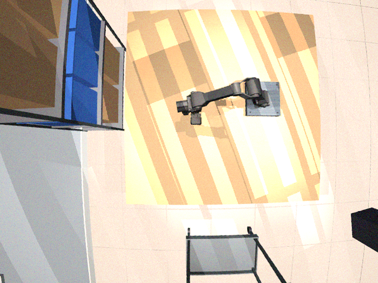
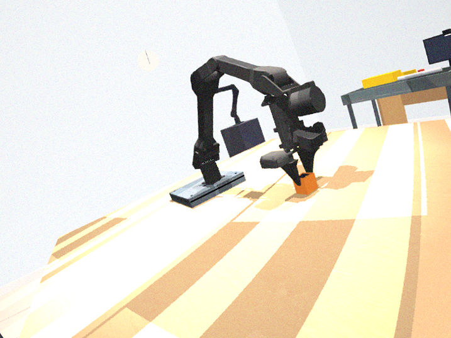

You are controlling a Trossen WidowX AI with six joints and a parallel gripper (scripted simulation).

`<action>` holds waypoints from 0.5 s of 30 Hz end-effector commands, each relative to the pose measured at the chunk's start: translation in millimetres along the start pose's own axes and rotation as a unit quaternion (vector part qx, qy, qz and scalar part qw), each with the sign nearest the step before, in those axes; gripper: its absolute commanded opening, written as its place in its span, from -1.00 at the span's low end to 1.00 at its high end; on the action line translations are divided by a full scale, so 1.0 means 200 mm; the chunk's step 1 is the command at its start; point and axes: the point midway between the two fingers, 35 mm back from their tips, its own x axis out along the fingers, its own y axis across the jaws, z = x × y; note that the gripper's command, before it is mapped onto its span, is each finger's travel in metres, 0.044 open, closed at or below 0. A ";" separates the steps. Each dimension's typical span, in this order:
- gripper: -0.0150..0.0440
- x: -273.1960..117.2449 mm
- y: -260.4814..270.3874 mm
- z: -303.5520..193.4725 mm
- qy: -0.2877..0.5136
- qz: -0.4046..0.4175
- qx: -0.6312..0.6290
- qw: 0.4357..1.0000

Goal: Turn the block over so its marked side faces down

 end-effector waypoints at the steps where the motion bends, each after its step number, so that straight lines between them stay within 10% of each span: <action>1: -0.49 -0.04 0.00 0.00 0.001 -0.002 -0.001 1.000; 15: -0.49 -0.13 0.00 0.01 -0.030 -0.003 -0.003 1.000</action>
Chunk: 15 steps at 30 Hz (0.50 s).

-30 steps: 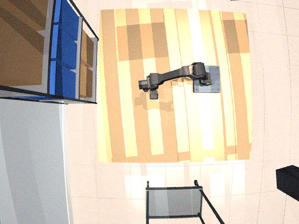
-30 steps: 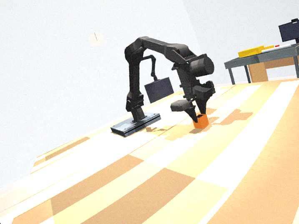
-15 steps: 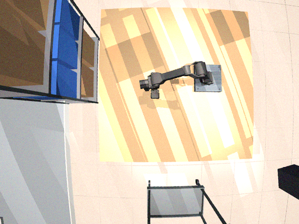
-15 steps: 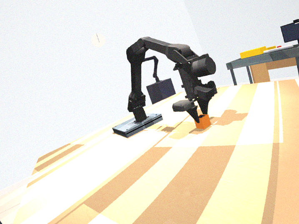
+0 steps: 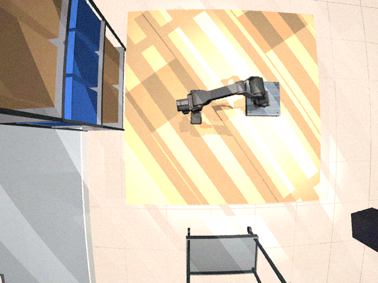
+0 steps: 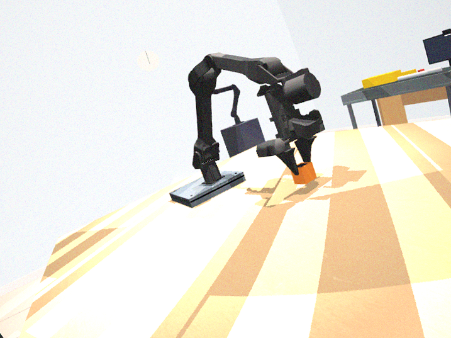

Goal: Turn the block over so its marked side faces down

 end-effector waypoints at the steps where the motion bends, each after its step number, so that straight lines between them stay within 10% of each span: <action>1: -0.49 0.01 0.00 0.00 -0.022 -0.003 -0.002 1.000; 15: -0.49 0.04 0.00 0.00 -0.120 -0.004 -0.004 0.993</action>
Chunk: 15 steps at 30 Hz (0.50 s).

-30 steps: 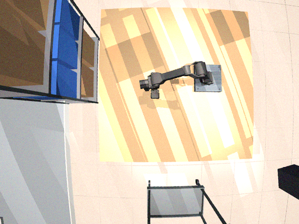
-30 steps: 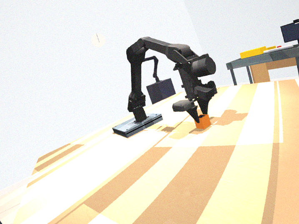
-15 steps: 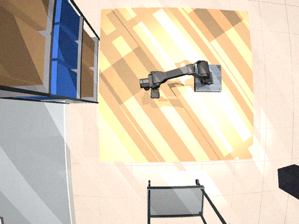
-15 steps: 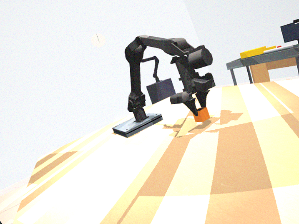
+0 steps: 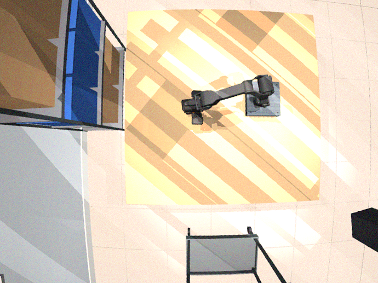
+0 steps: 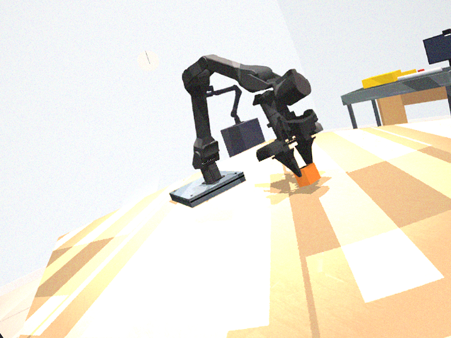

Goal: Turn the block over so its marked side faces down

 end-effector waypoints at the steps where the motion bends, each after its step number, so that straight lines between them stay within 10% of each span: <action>1: -0.49 0.01 0.00 -0.01 -0.031 -0.003 -0.001 1.000; 15: -0.49 0.00 -0.01 -0.04 -0.128 -0.002 0.001 0.992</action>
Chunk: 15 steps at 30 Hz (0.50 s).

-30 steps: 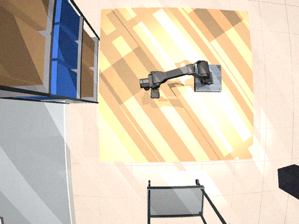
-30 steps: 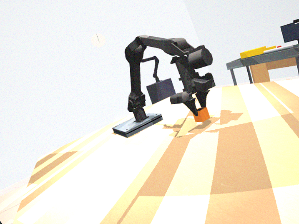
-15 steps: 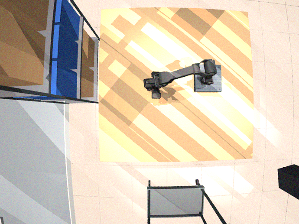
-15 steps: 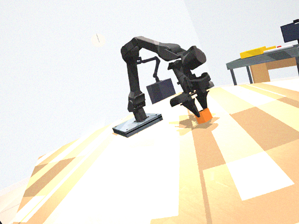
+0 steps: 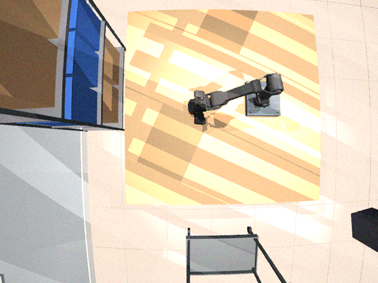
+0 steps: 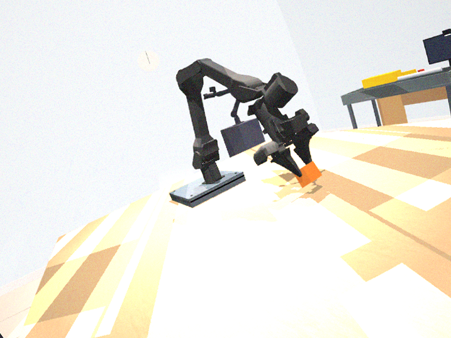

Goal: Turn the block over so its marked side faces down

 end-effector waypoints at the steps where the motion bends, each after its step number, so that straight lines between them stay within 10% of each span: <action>1: -0.49 -0.01 -0.01 -0.02 -0.031 -0.002 0.002 1.000; 15: -0.49 0.08 0.00 -0.02 -0.100 -0.002 0.000 0.995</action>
